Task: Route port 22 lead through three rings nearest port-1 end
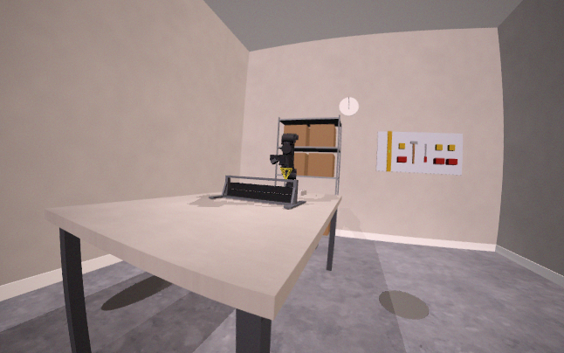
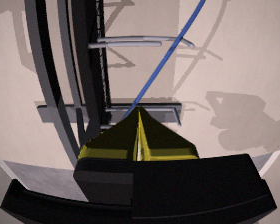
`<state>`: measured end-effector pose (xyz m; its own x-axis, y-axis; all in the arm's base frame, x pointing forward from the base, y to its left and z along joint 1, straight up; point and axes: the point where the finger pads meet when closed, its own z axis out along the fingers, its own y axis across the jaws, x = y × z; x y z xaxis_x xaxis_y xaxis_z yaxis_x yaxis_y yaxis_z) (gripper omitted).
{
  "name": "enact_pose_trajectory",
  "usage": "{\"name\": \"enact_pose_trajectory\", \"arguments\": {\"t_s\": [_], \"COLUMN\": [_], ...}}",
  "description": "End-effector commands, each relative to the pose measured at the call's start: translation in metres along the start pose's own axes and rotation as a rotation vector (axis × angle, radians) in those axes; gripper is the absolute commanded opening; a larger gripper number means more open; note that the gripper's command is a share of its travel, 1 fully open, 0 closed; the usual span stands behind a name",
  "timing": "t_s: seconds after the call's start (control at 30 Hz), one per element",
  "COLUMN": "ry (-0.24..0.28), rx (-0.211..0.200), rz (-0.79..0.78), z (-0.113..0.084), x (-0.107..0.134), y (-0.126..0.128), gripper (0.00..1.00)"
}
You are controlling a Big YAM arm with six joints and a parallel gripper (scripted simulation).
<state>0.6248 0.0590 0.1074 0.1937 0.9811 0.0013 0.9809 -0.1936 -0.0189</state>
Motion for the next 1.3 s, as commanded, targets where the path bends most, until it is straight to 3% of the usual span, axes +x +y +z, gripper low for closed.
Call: {"name": "enact_pose_trajectory", "arguments": {"t_s": [0.0,0.87,0.9,0.93,1.03,1.1,1.27], "ry": [0.031,0.031,0.031,0.018,0.014,0.014,0.006], "rx": [-0.107,-0.107,-0.107,-0.063,-0.073,-0.073,-0.072], "rz": [-0.006,-0.003,-0.005,-0.010,-0.046,-0.046,-0.101], "z": [-0.062,-0.062,-0.062,-0.038,-0.036,-0.039,-0.033], "x": [0.000,-0.002,-0.007,-0.019,-0.069,-0.073,-0.146], "y": [0.020,0.020,0.020,0.005,-0.007,-0.008,-0.041], "gripper": [0.00,0.00,0.00,0.00,0.00,0.00,0.00]}}
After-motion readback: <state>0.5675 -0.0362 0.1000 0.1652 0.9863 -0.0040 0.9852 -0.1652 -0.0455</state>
